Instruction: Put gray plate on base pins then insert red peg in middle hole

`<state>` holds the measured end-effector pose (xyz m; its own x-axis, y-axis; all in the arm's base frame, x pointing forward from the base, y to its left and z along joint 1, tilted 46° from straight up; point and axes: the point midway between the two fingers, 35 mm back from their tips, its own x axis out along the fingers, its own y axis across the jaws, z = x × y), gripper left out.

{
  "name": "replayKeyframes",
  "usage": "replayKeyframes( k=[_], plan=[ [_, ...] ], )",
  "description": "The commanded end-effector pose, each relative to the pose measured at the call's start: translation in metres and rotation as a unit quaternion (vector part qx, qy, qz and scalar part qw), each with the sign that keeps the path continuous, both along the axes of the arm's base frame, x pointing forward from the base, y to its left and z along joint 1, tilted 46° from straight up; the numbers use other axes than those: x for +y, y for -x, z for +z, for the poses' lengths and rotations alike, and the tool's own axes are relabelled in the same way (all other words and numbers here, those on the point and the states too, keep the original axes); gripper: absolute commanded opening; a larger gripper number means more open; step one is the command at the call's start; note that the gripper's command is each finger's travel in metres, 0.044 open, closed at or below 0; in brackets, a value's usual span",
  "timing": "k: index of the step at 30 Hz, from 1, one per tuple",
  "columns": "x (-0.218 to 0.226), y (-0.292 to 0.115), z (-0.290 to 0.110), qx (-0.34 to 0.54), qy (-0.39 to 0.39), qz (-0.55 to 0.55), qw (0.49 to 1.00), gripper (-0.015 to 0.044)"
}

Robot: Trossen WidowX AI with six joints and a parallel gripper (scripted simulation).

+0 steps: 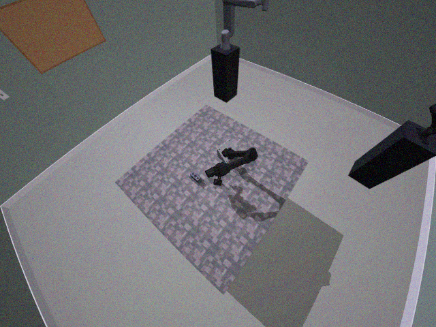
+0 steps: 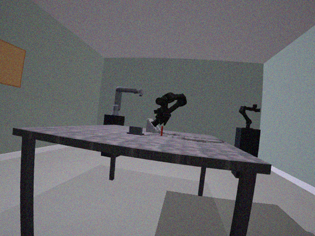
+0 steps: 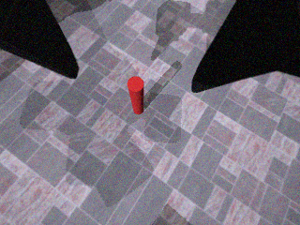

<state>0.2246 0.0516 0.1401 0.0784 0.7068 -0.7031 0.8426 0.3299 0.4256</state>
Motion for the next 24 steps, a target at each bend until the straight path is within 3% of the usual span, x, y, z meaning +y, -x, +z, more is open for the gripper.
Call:
replayKeyframes(
  k=[1,24],
  plan=[
    [0.006,0.000,-0.006,0.002,-0.002,-0.001,1.000,0.0440],
    [0.033,-0.002,-0.031,0.002,-0.004,-0.001,1.000,0.0440]
  ],
)
